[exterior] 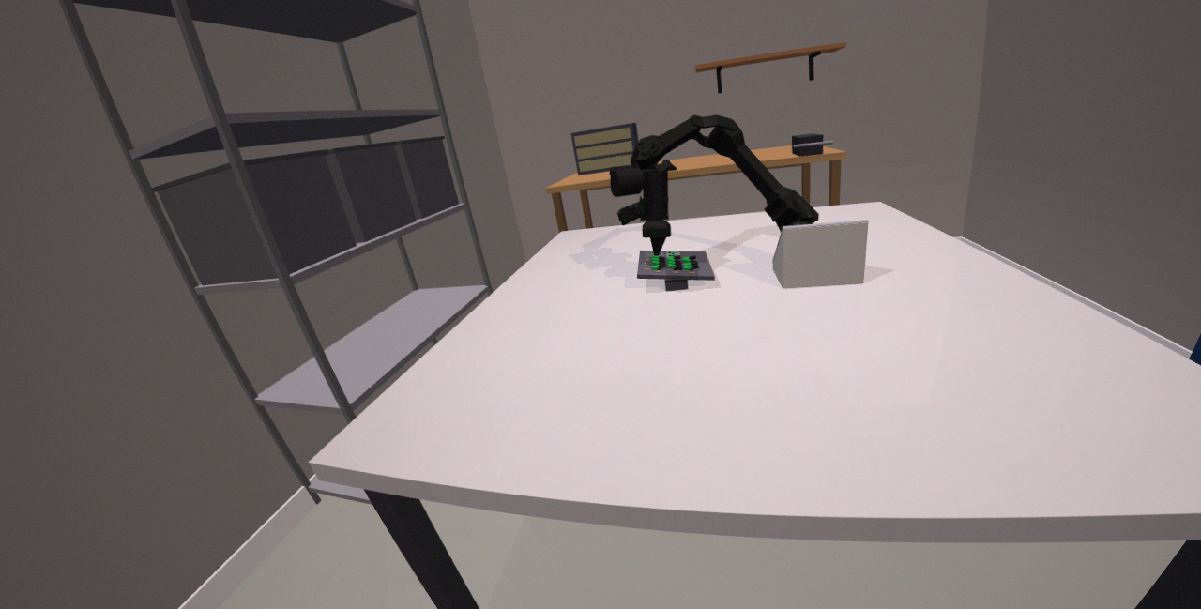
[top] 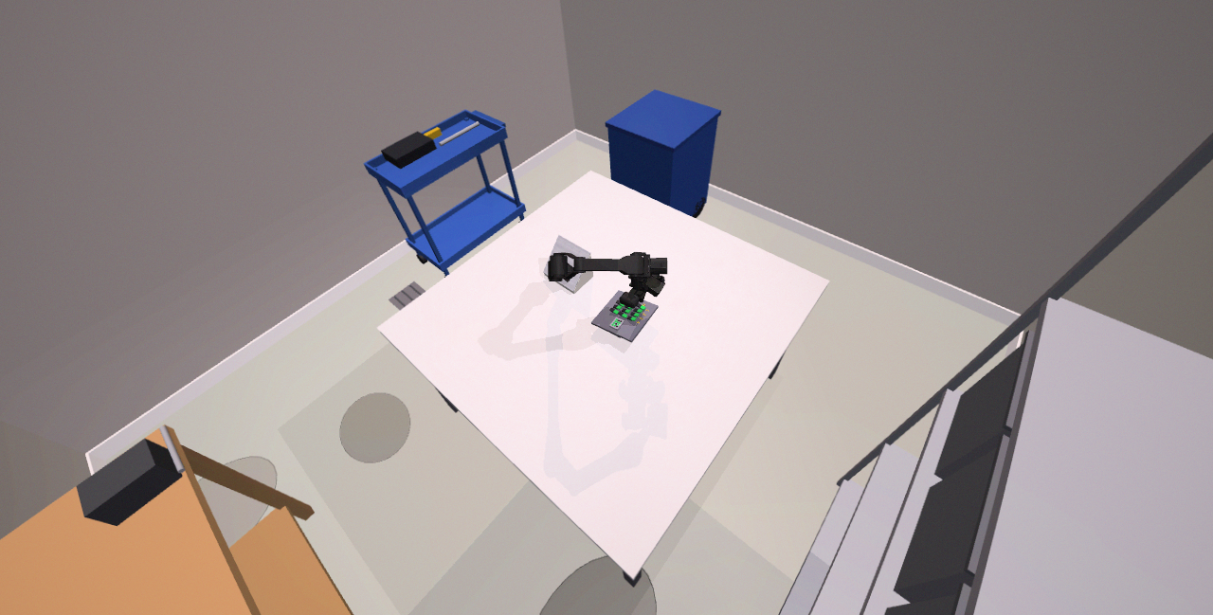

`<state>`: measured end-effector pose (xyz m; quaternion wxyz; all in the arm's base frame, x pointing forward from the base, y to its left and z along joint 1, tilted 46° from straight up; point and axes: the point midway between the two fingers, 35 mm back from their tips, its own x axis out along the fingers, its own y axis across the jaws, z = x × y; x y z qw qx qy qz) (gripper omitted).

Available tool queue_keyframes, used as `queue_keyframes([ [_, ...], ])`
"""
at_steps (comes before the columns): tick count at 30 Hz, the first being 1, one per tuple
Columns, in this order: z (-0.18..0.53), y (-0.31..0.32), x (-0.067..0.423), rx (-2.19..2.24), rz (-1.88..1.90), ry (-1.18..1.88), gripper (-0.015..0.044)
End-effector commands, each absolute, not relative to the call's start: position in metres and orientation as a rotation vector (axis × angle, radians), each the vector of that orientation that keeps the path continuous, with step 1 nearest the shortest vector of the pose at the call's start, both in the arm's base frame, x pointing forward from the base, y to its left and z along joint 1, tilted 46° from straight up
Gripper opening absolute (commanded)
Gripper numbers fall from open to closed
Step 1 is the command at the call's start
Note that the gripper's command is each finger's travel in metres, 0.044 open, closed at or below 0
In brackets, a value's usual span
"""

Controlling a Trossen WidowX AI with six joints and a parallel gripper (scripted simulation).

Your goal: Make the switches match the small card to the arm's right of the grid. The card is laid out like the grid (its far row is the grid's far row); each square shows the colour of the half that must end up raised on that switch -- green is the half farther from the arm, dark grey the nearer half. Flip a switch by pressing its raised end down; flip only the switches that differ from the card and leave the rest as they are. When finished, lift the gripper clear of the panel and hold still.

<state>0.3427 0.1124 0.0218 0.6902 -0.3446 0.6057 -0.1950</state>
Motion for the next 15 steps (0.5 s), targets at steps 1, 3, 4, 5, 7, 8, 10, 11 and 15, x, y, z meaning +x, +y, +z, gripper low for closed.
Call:
queue_keyframes([
  [1,0.047,0.137,0.336,-0.759,-0.419,1.326,0.0000],
  [3,0.047,0.137,0.336,-0.759,-0.419,1.326,0.0000],
  [4,0.047,0.137,0.336,-0.759,-0.419,1.326,0.0000],
  [5,0.048,0.136,0.336,-0.759,-0.419,1.325,0.0000],
  [7,0.056,0.127,0.339,-0.756,-0.419,1.323,0.0000],
  [8,0.064,0.120,0.341,-0.754,-0.419,1.321,0.0000],
  [10,0.082,0.102,0.344,-0.757,-0.420,1.322,0.0000],
  [11,0.088,0.096,0.345,-0.760,-0.421,1.324,0.0000],
  [15,0.092,0.091,0.345,-0.763,-0.422,1.325,0.0000],
])
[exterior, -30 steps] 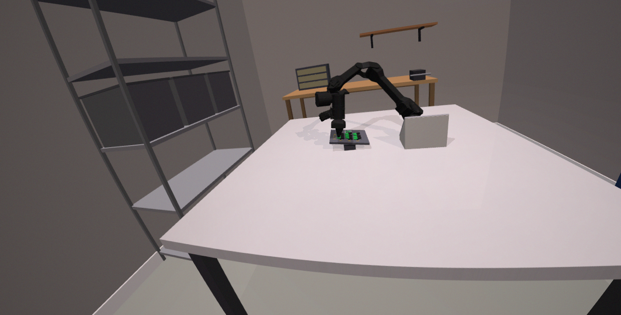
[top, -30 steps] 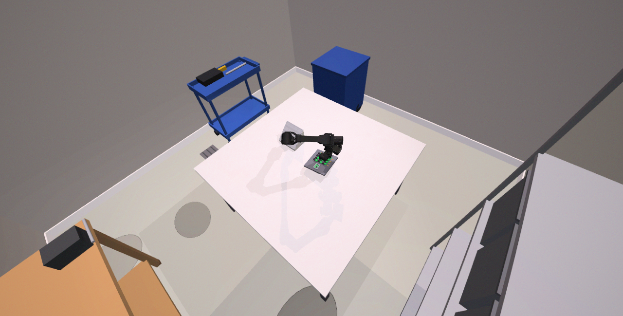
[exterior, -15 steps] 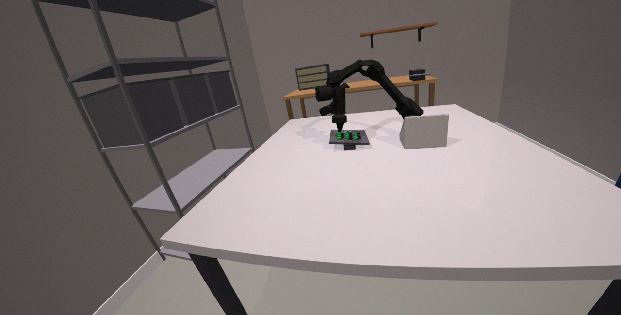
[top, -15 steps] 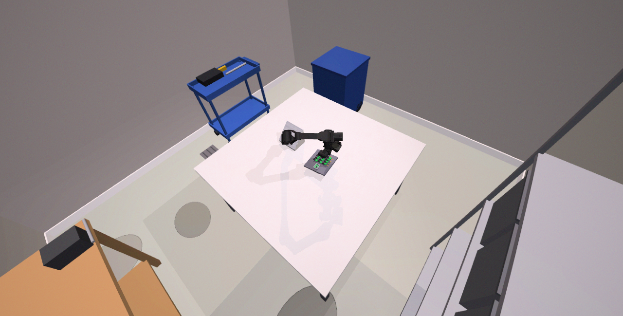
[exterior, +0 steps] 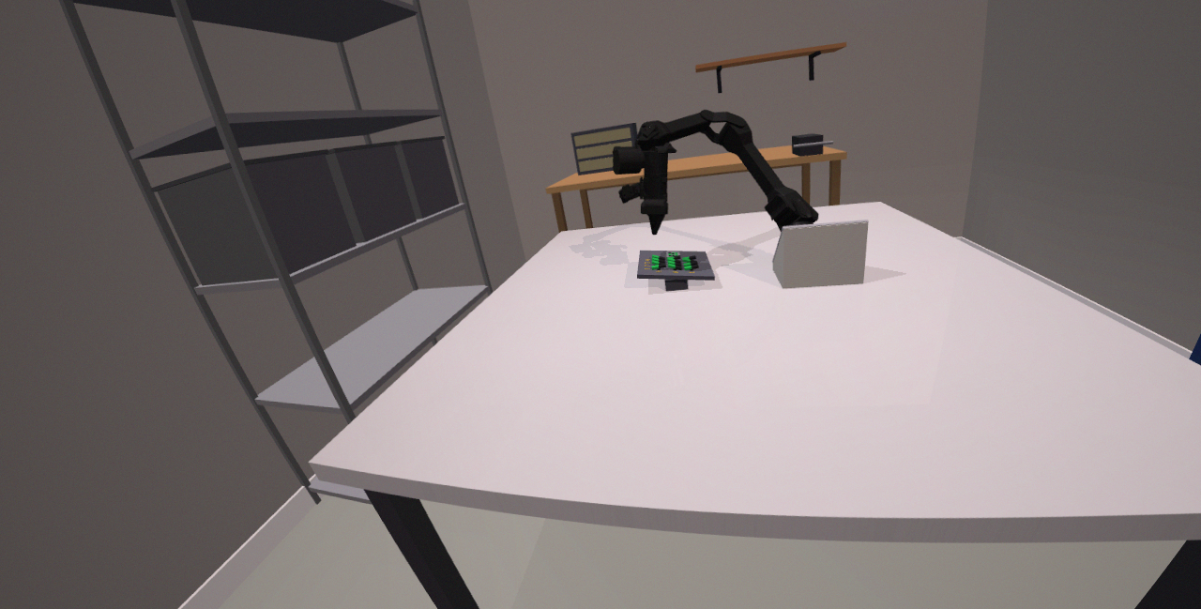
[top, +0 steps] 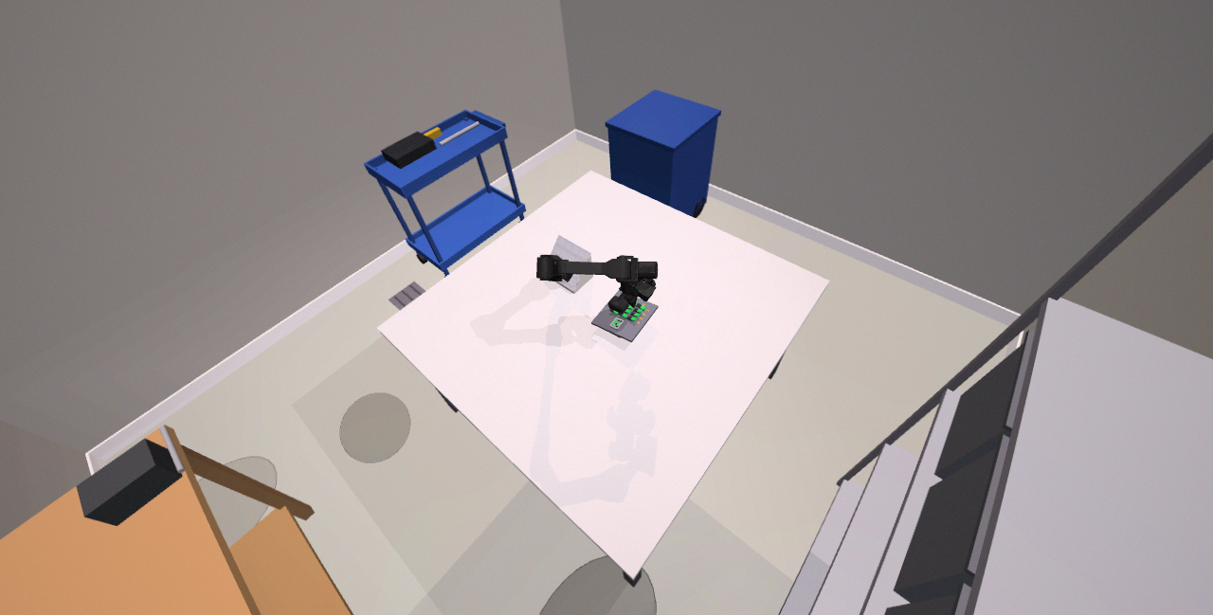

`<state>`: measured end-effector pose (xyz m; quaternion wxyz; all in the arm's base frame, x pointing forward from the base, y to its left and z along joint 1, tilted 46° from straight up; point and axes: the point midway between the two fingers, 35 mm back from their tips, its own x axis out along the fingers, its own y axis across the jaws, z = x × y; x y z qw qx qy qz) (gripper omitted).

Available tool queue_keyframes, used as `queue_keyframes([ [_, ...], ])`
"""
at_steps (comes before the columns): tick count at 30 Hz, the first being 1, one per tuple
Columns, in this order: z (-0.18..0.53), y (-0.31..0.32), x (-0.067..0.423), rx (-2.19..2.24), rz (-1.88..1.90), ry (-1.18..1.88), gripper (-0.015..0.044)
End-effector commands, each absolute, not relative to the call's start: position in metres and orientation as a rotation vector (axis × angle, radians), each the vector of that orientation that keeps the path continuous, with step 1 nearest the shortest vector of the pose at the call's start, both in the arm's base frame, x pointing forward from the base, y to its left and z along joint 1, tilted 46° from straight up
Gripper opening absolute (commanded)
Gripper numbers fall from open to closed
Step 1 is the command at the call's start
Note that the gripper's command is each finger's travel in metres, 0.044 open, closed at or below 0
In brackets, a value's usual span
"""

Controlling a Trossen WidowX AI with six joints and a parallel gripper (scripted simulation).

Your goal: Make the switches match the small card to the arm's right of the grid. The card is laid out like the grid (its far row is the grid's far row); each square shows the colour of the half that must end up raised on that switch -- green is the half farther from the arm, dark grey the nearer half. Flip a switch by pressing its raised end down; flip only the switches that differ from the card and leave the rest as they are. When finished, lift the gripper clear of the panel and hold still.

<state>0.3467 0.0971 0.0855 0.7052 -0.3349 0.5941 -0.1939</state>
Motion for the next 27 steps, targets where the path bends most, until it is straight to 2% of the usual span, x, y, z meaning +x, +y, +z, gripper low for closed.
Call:
queue_keyframes([
  [1,0.092,0.091,0.345,-0.763,-0.422,1.325,0.0000],
  [6,0.068,0.068,0.354,-0.760,-0.435,1.348,0.0000],
  [27,0.052,0.052,0.359,-0.760,-0.436,1.347,0.0000],
])
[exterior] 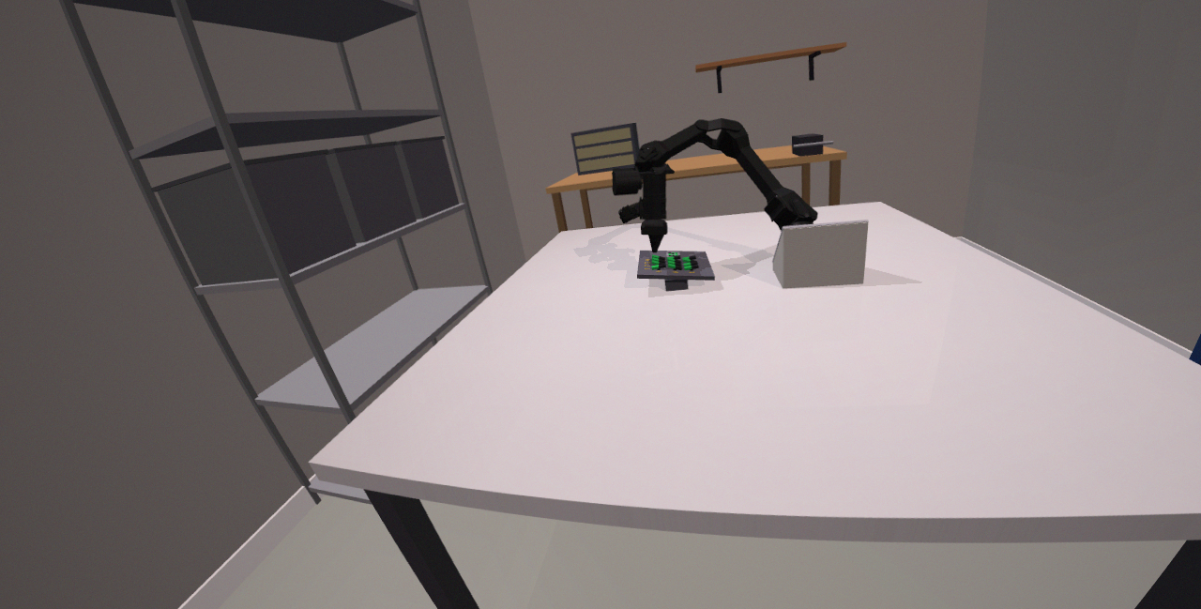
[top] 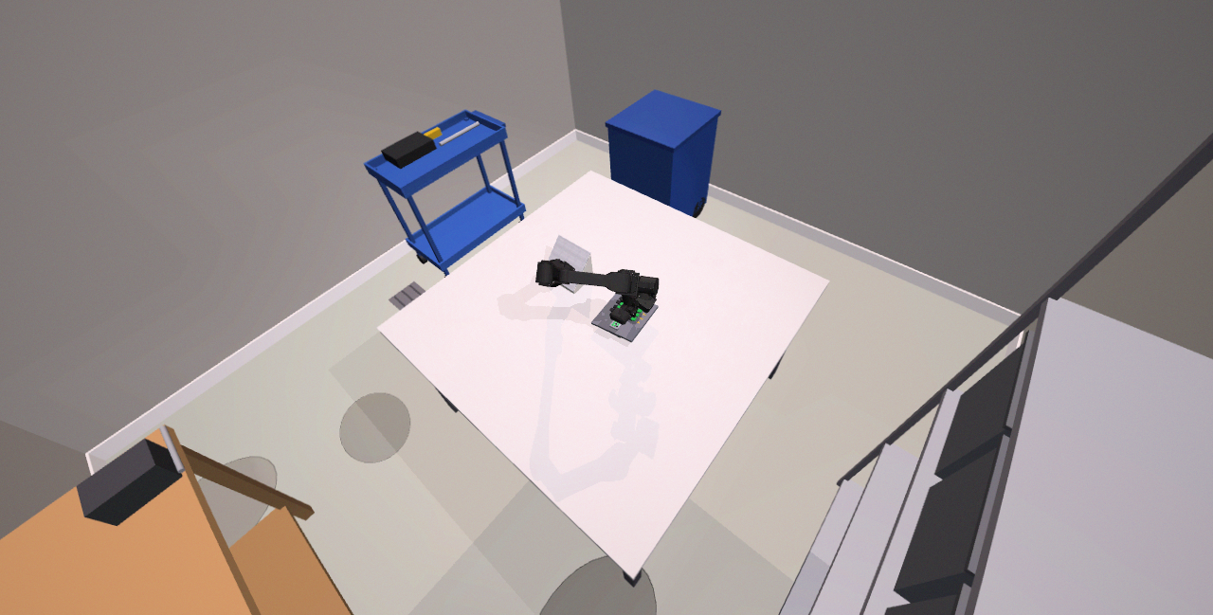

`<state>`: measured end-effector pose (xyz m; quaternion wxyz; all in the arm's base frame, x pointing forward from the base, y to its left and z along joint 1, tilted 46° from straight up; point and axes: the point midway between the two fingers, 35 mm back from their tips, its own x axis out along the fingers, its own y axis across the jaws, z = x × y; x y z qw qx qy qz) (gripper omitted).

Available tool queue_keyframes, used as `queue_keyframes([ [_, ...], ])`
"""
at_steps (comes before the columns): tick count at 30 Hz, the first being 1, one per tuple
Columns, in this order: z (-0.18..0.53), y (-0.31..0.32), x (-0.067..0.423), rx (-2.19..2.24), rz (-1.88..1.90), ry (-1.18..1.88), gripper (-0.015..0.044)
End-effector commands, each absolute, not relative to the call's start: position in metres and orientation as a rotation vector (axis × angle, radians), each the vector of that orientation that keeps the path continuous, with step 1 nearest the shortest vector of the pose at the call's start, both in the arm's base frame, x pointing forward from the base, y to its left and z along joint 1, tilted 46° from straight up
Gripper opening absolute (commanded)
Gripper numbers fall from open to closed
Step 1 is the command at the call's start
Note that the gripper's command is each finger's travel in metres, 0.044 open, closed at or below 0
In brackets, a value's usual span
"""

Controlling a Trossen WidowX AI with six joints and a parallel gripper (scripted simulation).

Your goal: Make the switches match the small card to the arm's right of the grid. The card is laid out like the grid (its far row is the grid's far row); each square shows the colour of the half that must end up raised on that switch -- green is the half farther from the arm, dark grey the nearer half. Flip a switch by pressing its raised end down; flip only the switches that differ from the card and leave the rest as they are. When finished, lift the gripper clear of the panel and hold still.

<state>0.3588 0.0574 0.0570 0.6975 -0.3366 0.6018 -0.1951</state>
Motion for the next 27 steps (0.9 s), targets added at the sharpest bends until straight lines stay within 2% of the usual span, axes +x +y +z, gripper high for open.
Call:
queue_keyframes([
  [1,0.0517,0.0516,0.3592,-0.760,-0.436,1.347,0.0000],
  [27,0.0511,0.0510,0.3594,-0.760,-0.436,1.347,0.0000],
])
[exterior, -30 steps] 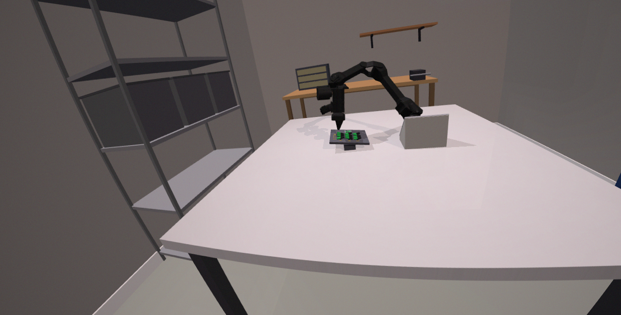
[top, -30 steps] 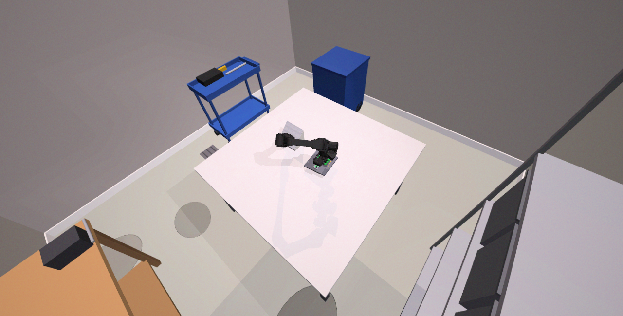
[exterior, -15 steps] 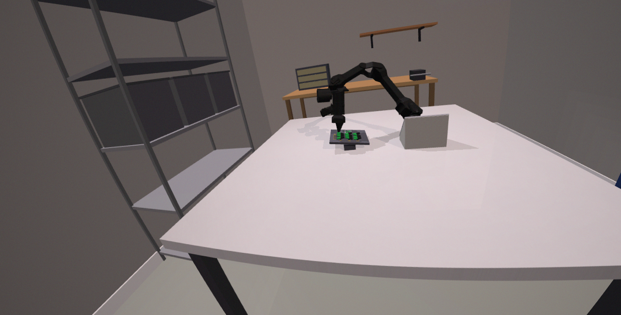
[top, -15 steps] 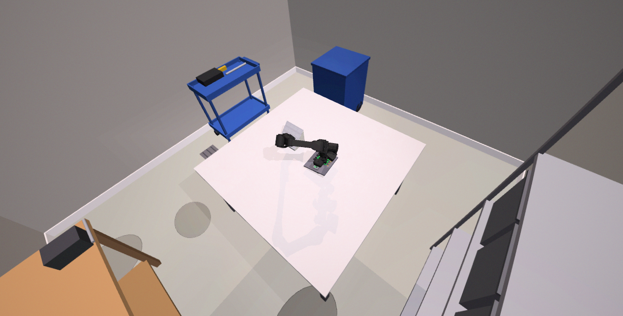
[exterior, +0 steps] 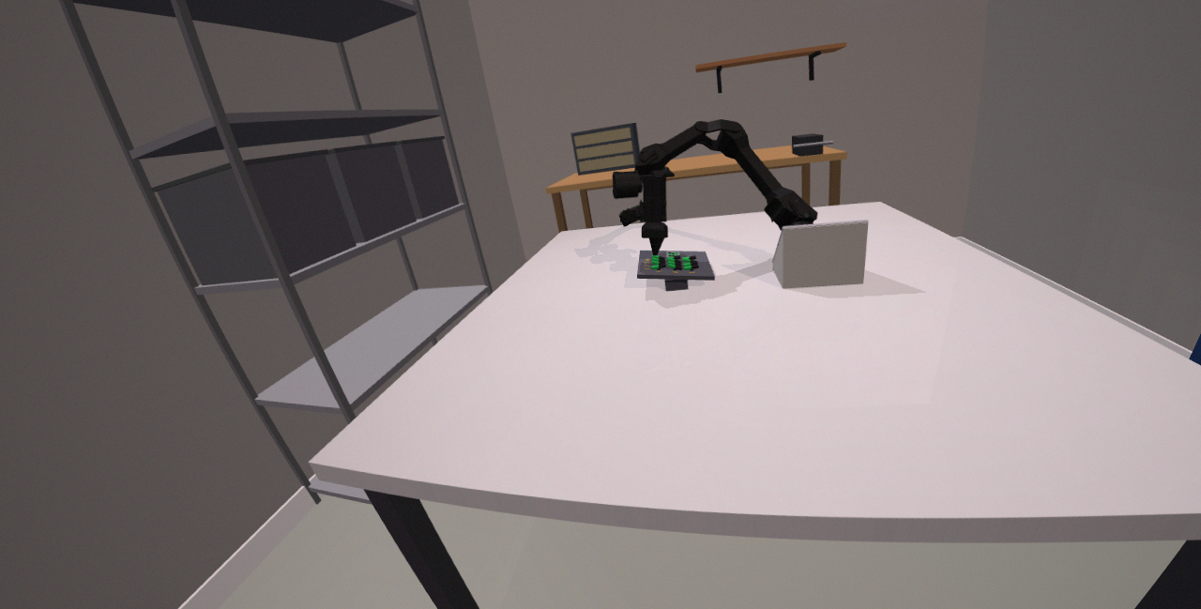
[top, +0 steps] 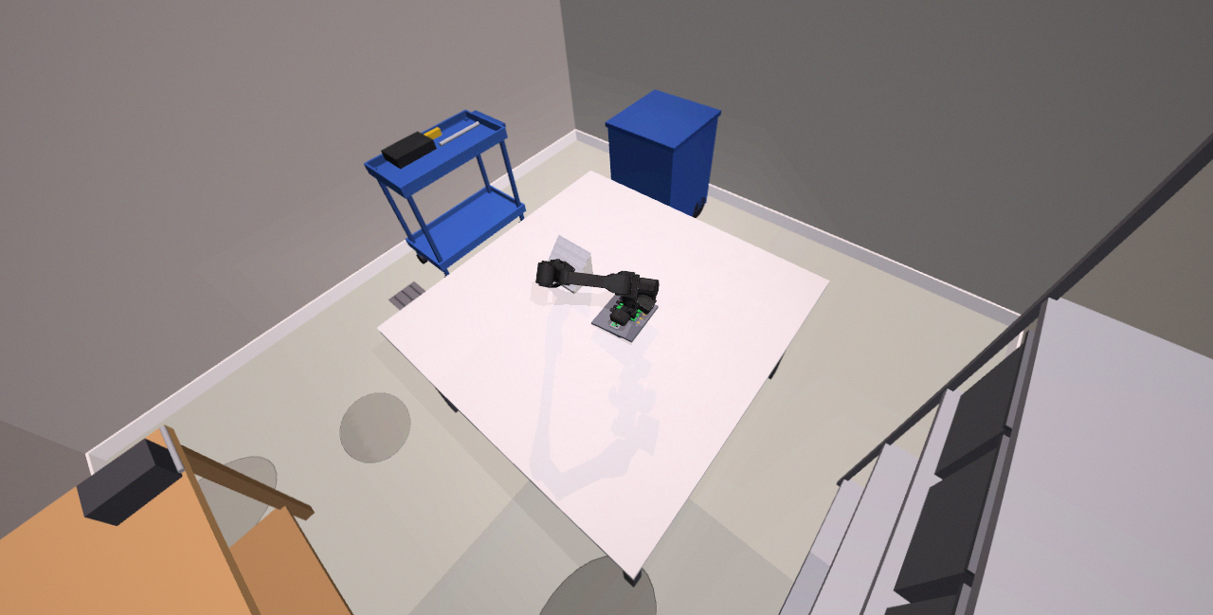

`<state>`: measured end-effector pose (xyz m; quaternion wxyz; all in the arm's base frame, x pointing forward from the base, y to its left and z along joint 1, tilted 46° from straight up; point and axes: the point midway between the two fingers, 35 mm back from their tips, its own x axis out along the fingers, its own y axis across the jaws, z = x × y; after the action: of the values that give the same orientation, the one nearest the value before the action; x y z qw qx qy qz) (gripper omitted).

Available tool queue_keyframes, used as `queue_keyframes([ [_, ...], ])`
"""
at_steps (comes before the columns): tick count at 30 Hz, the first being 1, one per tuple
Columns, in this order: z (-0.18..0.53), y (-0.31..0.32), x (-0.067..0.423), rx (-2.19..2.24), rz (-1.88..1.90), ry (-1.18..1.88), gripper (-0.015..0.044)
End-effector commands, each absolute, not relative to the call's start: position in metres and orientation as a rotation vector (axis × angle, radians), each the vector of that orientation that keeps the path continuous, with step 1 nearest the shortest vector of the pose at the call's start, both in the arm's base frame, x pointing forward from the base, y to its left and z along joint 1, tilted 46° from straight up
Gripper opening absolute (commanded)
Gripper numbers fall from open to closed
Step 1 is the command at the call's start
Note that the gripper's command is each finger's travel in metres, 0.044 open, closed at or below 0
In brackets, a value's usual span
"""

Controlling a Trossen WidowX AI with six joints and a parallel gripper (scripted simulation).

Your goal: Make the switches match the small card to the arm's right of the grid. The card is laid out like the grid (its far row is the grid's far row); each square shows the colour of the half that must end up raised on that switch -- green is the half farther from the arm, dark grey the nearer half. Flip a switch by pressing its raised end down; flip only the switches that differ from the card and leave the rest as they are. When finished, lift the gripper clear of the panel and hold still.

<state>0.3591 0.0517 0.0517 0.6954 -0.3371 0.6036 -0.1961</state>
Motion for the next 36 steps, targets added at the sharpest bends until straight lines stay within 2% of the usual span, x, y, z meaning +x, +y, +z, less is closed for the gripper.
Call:
queue_keyframes([
  [1,0.0510,0.0509,0.3594,-0.760,-0.436,1.347,0.0000],
  [36,0.0478,0.0477,0.3605,-0.761,-0.436,1.347,0.0000],
])
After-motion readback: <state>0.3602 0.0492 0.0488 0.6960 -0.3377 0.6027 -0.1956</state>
